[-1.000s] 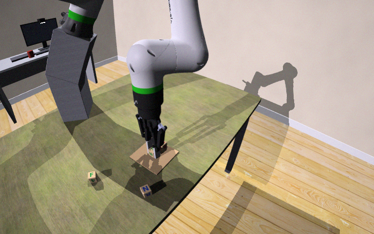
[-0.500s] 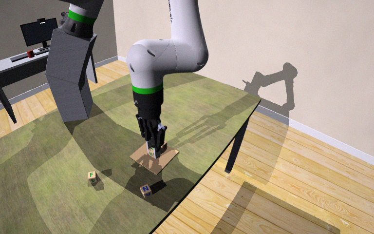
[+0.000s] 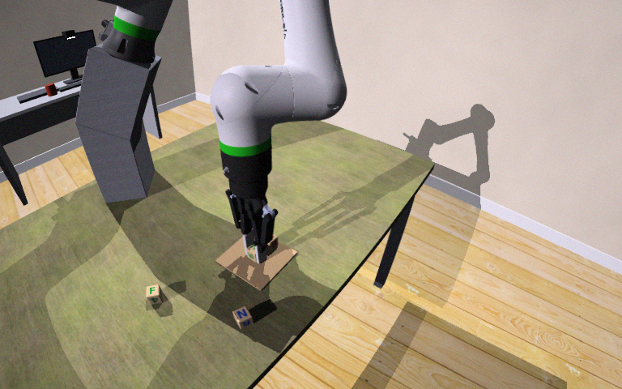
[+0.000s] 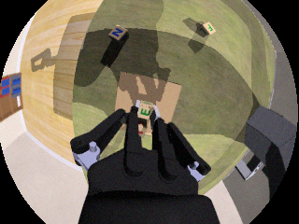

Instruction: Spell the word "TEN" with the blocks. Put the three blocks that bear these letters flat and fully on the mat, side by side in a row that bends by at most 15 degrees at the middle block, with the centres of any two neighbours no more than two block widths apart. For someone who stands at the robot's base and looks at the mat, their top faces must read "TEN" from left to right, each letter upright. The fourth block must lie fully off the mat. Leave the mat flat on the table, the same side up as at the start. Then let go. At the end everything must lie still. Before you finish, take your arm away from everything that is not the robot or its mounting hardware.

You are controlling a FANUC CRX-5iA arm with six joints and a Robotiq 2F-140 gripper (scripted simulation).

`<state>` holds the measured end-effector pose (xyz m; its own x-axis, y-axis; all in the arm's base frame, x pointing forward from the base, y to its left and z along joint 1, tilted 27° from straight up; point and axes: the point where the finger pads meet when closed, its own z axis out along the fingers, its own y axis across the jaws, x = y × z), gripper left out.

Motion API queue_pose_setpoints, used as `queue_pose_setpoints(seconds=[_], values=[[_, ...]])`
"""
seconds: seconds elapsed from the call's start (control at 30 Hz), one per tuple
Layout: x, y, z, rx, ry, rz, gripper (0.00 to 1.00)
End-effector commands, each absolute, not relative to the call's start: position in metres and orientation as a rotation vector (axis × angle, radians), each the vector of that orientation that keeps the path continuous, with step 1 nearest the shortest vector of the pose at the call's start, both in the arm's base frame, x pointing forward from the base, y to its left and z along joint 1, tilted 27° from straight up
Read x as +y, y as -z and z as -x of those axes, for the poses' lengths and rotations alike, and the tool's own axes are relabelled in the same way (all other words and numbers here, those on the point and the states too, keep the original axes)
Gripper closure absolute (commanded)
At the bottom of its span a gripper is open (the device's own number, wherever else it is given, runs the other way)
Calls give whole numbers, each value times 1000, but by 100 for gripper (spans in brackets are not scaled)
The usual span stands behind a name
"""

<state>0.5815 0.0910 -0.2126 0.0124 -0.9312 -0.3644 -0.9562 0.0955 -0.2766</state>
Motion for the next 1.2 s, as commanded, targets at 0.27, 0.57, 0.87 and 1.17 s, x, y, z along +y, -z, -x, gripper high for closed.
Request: queue_pose_setpoints(seconds=[0.27,0.57,0.87,1.17], values=[[91,212,-582,1928,-73,1845,77],[91,212,-582,1928,-73,1845,72],[90,211,-581,1928,-73,1845,72],[83,192,-575,1928,-73,1845,72]])
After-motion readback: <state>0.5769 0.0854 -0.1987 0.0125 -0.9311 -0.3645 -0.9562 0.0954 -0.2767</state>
